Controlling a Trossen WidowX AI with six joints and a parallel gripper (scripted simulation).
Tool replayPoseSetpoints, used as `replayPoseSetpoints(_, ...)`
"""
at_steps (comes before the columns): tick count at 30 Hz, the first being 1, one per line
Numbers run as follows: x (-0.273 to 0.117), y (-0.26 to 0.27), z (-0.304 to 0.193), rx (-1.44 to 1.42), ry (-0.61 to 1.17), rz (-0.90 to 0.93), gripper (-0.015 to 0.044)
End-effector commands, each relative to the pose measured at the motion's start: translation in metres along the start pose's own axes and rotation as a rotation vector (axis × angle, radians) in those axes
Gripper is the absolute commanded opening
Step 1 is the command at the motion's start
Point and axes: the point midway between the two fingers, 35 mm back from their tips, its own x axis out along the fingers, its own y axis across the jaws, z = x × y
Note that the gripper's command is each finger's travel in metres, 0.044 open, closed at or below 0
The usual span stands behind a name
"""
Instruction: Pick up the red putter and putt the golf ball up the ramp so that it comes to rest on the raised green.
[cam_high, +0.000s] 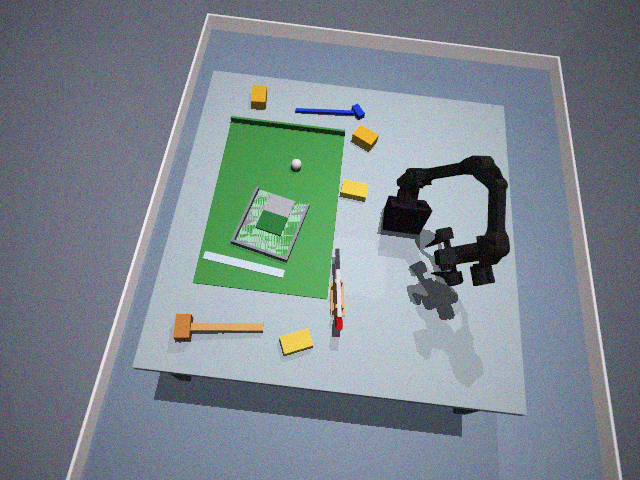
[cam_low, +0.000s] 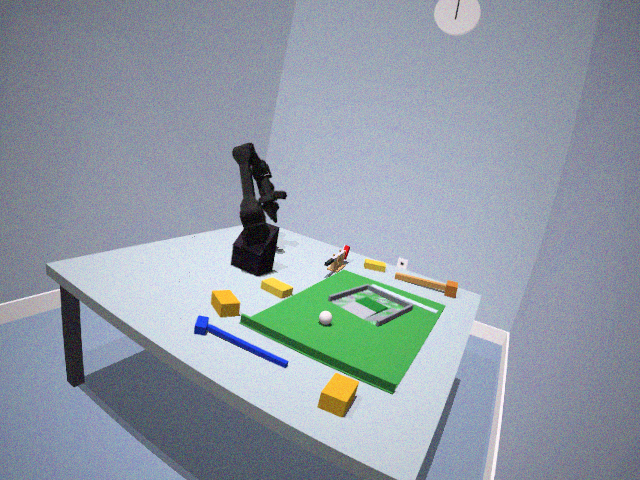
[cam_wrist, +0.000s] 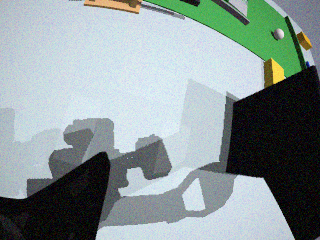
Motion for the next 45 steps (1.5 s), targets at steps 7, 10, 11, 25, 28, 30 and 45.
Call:
replayPoseSetpoints(7, 0.047, -0.013, 0.098, -0.419, 0.224, 0.226, 0.0440)
replayPoseSetpoints(10, 0.061, -0.018, 0.116, -0.482, 0.251, 0.289, 0.0440)
replayPoseSetpoints(11, 0.066, -0.020, 0.122, -0.506, 0.257, 0.313, 0.0440)
replayPoseSetpoints(25, 0.142, -0.055, 0.190, -0.826, 0.184, 0.611, 0.0440)
replayPoseSetpoints(28, 0.160, -0.064, 0.200, -0.882, 0.148, 0.655, 0.0440)
replayPoseSetpoints(30, 0.172, -0.070, 0.205, -0.918, 0.123, 0.681, 0.0440)
replayPoseSetpoints(45, 0.237, -0.107, 0.219, -1.085, -0.011, 0.766, 0.0440)
